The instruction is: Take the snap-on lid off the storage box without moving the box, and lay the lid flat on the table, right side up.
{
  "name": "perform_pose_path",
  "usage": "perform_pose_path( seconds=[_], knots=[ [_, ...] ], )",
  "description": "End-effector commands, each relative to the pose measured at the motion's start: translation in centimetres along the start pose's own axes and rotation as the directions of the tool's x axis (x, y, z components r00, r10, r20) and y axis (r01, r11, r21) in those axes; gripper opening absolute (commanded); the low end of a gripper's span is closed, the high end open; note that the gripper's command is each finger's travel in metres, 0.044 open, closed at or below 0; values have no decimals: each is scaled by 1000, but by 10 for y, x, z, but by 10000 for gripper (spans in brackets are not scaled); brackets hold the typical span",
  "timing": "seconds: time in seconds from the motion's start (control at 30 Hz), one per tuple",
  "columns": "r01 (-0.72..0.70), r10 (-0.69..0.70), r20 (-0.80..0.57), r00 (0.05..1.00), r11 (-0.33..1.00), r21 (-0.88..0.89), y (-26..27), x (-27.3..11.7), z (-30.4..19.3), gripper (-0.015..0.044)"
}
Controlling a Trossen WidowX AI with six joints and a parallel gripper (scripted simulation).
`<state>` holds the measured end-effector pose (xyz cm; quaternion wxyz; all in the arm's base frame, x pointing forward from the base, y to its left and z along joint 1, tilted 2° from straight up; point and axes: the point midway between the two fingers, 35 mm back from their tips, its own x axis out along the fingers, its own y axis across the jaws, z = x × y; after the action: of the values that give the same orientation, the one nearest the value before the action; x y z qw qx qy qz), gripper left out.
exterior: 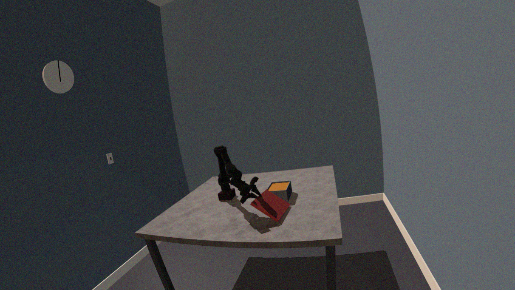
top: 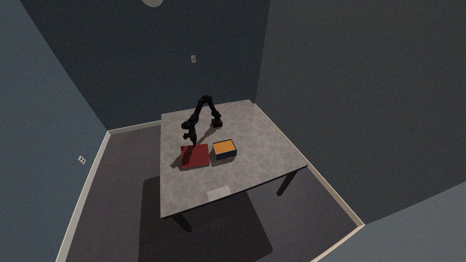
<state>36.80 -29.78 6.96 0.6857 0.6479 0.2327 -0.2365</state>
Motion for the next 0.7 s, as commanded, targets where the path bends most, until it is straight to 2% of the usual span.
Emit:
perform_pose_path(
  seconds=[0.0,0.67],
  knots=[
    [41,-41,-36,999,999,17,-19,14,-12,0],
    [41,-41,-36,999,999,17,-32,24,-13,0]
  ],
)
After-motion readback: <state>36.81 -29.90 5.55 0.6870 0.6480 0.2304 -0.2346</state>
